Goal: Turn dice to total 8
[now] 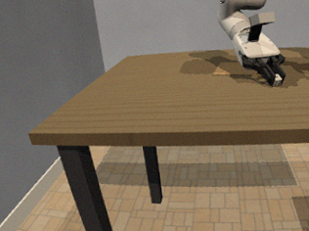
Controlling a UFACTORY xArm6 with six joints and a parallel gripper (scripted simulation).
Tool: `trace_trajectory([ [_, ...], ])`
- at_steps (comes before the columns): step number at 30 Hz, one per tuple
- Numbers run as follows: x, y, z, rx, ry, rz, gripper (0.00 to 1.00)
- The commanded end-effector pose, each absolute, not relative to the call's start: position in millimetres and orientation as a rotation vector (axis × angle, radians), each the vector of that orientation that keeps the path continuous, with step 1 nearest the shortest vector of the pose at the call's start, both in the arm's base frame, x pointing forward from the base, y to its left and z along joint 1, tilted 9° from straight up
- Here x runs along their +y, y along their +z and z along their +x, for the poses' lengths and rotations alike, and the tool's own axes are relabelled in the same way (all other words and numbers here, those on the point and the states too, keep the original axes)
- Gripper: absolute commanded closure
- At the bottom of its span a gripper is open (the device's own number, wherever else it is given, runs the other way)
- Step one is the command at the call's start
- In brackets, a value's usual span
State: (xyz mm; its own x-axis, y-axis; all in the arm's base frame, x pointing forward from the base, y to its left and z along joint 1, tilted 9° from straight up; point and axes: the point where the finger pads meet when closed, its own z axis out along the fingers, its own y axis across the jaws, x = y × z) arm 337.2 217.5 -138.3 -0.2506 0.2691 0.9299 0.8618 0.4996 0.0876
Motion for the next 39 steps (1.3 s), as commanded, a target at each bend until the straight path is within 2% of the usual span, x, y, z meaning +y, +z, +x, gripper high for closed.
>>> trace_trajectory([
  [1,217.6,-137.5,338.5,-1.779,-0.77,-0.953,0.85],
  [31,217.6,-137.5,338.5,-1.779,-0.77,-0.953,0.85],
  [32,217.6,-137.5,338.5,-1.779,-0.77,-0.953,0.81],
  [36,217.6,-137.5,338.5,-1.779,-0.77,-0.953,0.81],
  [37,217.6,-137.5,338.5,-1.779,-0.77,-0.953,0.77],
  [39,217.6,-137.5,338.5,-1.779,-0.77,-0.953,0.77],
])
